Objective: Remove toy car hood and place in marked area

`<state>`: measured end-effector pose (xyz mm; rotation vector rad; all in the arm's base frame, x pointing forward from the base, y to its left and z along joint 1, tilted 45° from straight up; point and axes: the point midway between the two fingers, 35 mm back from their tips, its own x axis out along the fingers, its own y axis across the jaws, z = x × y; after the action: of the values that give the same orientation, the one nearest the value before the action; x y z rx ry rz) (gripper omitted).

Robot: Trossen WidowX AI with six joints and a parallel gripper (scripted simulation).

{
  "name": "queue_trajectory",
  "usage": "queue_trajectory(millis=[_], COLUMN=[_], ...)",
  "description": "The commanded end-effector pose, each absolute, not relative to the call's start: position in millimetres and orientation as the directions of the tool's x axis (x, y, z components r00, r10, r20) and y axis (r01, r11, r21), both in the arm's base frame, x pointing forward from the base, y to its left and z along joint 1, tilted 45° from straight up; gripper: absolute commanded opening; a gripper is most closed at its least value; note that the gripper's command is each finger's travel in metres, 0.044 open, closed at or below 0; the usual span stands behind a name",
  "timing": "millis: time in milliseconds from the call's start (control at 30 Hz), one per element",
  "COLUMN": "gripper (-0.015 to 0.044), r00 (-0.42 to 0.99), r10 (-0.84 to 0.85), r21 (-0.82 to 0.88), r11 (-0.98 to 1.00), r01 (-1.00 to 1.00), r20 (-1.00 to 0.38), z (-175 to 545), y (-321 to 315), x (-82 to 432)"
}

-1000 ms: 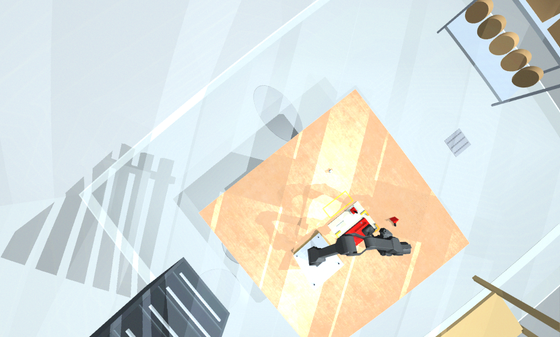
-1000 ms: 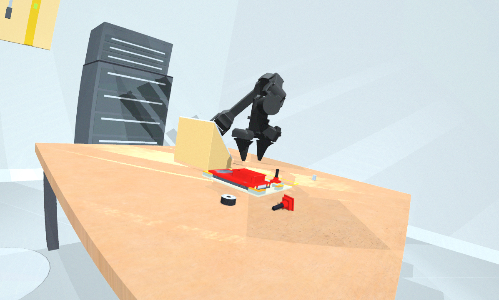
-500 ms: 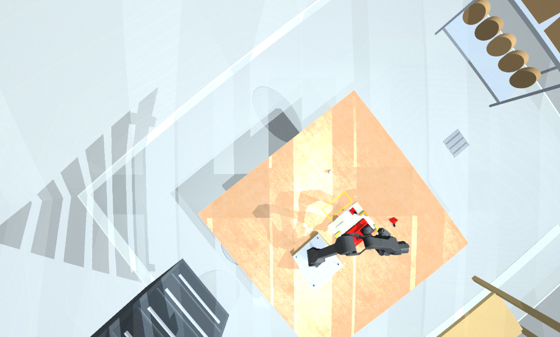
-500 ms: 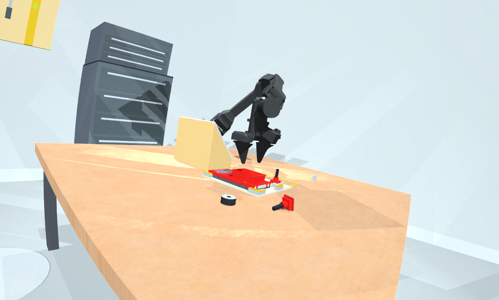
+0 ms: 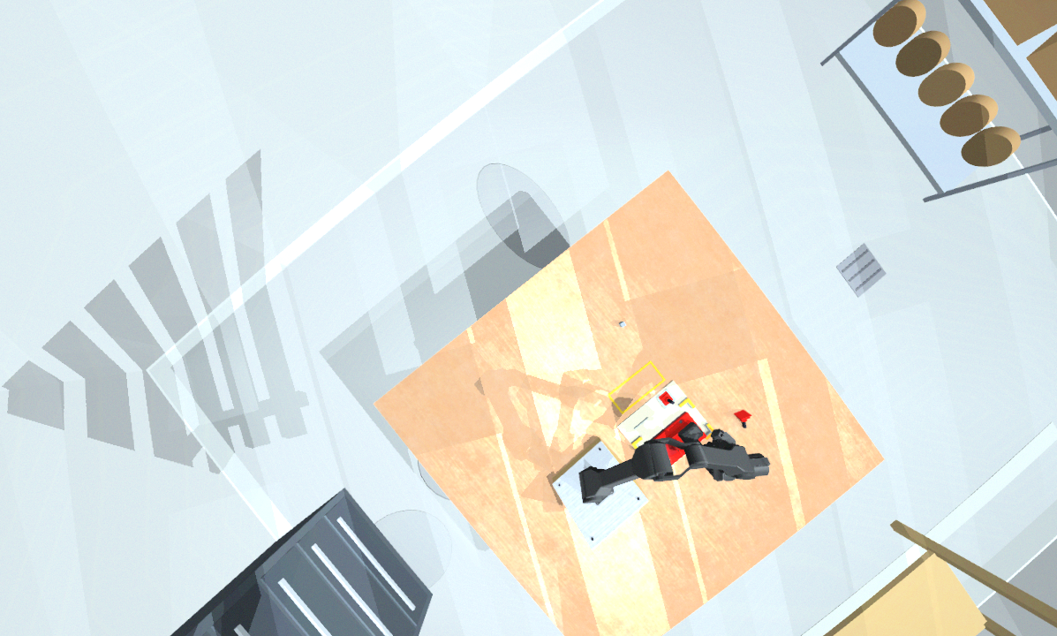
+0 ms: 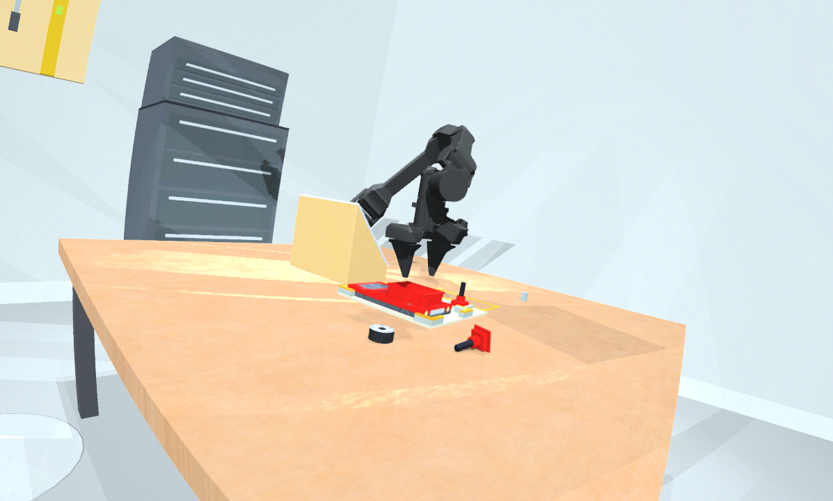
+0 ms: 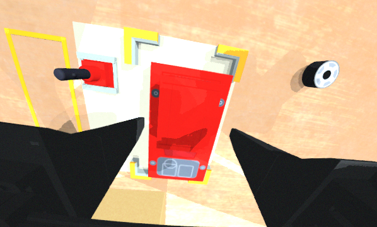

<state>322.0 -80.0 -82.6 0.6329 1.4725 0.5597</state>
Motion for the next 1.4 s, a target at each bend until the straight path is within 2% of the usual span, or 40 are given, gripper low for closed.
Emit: queue_trajectory(millis=[0,1367], gripper=[0.044,0.044], r00=[0.027,0.027], r10=[0.696,0.697], r21=[0.697,0.698], r11=[0.716,0.715], r01=[0.046,0.046], r20=[-0.717,-0.716], z=[-85.6,-99.1], y=[-76.4,-61.9], x=[320.1,319.9])
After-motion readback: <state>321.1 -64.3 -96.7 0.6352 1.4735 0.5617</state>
